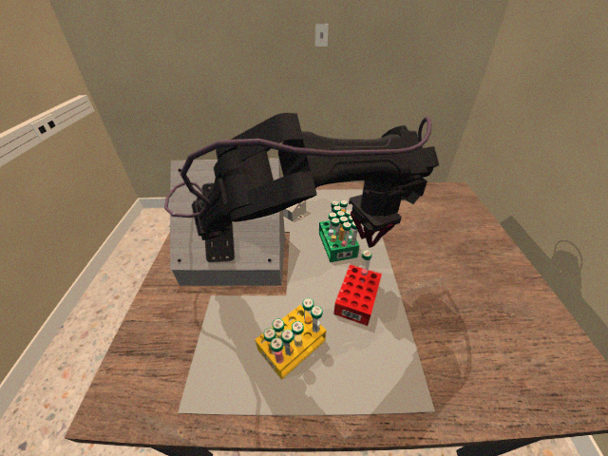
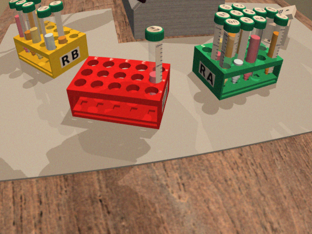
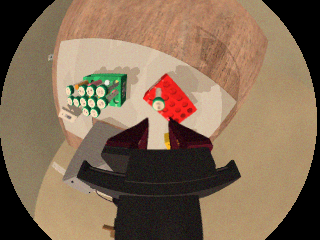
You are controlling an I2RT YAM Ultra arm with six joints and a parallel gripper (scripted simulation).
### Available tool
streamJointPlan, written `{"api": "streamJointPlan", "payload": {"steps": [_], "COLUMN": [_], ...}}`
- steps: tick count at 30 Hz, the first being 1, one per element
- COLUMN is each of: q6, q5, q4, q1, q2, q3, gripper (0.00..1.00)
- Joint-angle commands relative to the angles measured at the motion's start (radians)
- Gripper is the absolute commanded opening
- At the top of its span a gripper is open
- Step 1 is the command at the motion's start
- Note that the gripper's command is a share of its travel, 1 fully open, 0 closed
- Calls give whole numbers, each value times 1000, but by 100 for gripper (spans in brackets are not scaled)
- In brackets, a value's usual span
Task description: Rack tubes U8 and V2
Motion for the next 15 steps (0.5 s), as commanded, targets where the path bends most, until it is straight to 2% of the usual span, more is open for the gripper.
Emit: {"api": "streamJointPlan", "payload": {"steps": [1, 6, 11, 15], "q6": [44, 78, 82, 82], "q5": [-17, -24, -25, -25], "q4": [-68, -131, -137, -141], "q1": [43, 68, 69, 68], "q2": [12, 15, -6, 21], "q3": [58, 98, 101, 110], "gripper": [30, 30, 30, 30]}}
